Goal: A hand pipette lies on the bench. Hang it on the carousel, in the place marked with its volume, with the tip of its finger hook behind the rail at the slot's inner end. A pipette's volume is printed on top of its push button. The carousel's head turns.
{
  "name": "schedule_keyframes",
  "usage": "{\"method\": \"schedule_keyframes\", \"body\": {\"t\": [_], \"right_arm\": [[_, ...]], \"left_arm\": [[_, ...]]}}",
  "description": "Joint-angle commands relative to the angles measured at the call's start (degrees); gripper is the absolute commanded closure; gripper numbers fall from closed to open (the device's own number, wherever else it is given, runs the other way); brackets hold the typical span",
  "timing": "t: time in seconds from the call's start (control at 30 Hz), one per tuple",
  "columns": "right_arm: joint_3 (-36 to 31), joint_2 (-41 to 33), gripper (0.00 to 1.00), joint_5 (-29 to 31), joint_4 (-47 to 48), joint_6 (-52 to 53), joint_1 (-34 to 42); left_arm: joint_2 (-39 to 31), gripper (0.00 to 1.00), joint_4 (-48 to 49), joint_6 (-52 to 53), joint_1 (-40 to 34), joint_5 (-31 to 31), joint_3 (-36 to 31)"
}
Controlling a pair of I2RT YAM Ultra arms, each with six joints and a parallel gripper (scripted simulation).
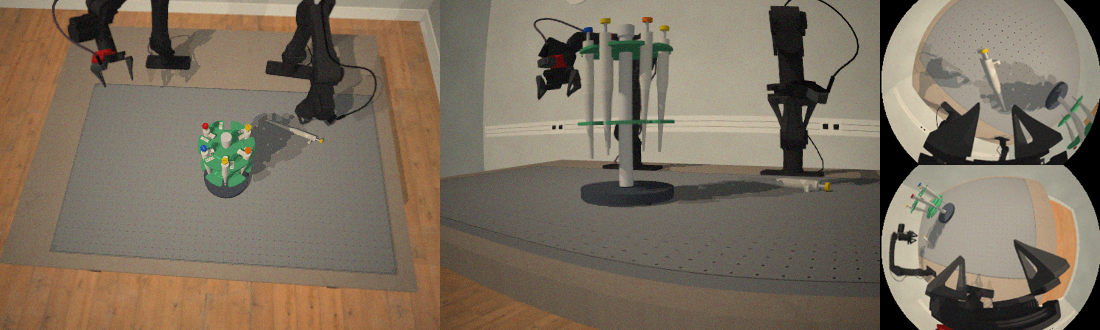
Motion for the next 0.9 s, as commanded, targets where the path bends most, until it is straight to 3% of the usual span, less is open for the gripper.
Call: {"method": "schedule_keyframes", "body": {"t": [0.0,0.23,0.87], "right_arm": [[0.9,-0.3,0.00,-1.3,0.8,-0.7,-0.5],[0.9,-0.3,0.00,-1.3,0.8,-0.7,-0.5],[0.9,-0.3,0.00,-1.3,0.8,-0.7,-0.5]], "left_arm": [[-1.8,0.46,-1.1,-7.9,0.5,-0.6,1.7],[-1.8,0.46,-1.1,-21.9,0.6,-0.4,1.7],[-0.7,0.46,8.3,-22.8,0.3,-0.9,-8.5]]}}
